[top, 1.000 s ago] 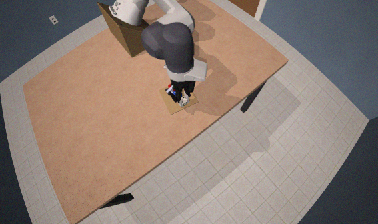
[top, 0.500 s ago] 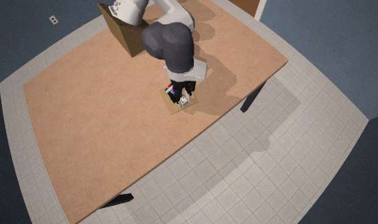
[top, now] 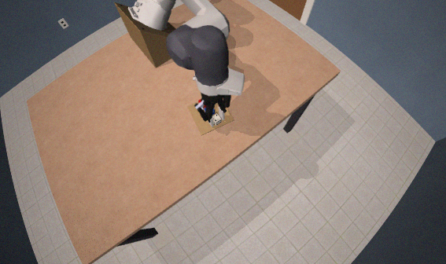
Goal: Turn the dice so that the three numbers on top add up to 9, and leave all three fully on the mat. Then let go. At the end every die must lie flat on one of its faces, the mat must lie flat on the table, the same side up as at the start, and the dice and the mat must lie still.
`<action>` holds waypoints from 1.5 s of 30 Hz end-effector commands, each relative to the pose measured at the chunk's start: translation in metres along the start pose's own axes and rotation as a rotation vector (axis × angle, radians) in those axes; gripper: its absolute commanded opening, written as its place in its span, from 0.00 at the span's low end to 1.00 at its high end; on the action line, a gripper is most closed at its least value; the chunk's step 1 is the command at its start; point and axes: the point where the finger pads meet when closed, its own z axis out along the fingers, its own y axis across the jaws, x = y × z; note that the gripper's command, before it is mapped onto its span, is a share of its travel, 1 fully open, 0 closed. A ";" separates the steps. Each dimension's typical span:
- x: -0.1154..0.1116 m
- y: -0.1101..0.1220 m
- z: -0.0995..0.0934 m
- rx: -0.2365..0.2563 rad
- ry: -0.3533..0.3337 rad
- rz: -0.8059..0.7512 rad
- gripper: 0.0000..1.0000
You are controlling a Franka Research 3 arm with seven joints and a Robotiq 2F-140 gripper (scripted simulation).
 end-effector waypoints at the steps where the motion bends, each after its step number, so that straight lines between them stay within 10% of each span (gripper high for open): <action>1: 0.000 0.000 -0.011 -0.001 0.000 0.002 0.28; 24: 0.000 0.000 -0.087 -0.001 0.000 0.002 0.28; 25: 0.000 0.000 -0.087 -0.001 0.000 0.002 1.00; 45: 0.000 0.000 -0.087 -0.001 0.000 0.002 1.00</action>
